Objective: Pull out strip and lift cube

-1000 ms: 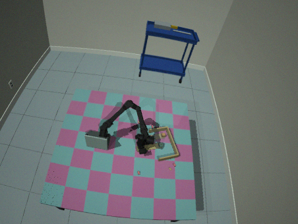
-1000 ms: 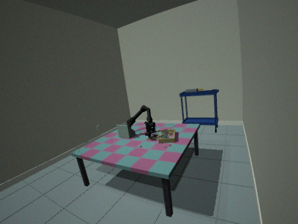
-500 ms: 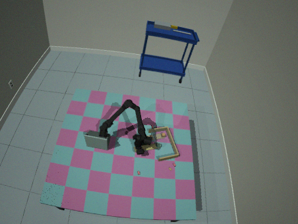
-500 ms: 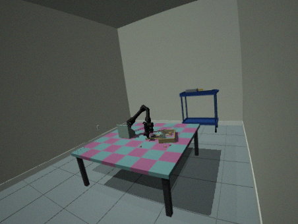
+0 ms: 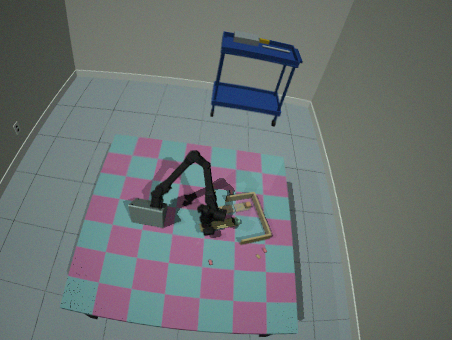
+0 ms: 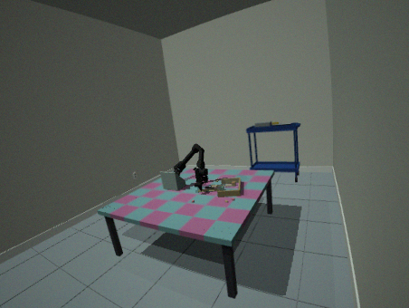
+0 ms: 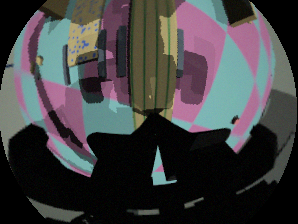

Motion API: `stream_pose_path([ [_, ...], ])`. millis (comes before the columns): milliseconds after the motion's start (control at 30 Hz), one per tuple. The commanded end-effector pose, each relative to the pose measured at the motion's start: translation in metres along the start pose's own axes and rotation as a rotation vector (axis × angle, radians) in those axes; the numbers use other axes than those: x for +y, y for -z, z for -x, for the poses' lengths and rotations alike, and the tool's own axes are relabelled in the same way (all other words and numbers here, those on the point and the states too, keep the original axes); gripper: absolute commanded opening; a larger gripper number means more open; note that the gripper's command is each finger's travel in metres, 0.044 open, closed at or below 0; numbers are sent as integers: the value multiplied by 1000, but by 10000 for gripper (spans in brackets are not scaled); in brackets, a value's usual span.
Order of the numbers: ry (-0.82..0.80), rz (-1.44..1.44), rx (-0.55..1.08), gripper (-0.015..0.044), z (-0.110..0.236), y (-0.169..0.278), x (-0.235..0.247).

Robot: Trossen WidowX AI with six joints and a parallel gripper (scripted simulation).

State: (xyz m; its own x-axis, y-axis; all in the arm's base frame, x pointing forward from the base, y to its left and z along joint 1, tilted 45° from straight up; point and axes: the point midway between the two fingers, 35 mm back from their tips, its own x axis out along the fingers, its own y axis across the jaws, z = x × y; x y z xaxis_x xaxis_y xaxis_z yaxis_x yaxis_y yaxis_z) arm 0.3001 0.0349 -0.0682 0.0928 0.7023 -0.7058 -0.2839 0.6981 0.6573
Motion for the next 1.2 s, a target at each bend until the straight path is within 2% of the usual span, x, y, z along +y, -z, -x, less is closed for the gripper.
stream_pose_path([
  [0,-4,-5,22,0,-4,13,2],
  [1167,-4,-7,24,0,-3,67,0],
])
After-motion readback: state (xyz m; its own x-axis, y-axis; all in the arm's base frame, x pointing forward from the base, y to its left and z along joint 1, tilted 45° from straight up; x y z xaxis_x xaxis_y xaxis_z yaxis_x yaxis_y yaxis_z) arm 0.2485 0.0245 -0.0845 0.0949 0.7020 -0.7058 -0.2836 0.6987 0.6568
